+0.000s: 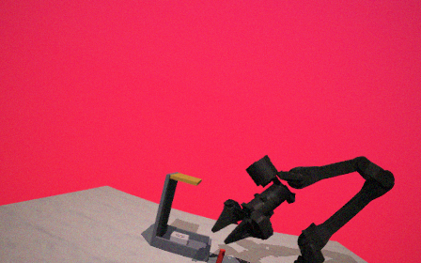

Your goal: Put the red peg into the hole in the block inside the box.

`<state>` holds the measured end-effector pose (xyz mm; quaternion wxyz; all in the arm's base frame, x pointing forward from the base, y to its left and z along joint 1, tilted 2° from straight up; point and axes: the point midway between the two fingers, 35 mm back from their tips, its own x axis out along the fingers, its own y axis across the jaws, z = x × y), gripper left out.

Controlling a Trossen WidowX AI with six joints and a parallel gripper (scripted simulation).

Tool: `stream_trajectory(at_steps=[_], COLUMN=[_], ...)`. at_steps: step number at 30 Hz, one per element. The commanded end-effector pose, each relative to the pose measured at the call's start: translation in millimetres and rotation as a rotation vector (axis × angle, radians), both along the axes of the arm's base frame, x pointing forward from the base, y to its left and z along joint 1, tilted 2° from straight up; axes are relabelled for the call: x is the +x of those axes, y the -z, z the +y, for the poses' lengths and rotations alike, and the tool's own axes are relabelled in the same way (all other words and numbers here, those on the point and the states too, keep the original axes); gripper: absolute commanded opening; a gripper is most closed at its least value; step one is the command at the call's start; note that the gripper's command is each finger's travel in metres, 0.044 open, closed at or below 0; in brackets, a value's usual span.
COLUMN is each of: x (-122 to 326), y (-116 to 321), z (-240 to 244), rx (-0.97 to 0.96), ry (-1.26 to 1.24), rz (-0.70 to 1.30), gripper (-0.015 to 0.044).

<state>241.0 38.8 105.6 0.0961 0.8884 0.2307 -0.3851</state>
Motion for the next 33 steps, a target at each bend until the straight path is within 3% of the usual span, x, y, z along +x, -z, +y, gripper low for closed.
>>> stream_trajectory(at_steps=[1,5,33], x=[0,0,4], y=[0,0,30], z=[1,1,0], rx=[-0.002,-0.002,-0.002], ry=[0.001,0.001,0.001], rz=[-0.008,-0.008,-0.009], gripper=[0.0309,0.0220,0.0220])
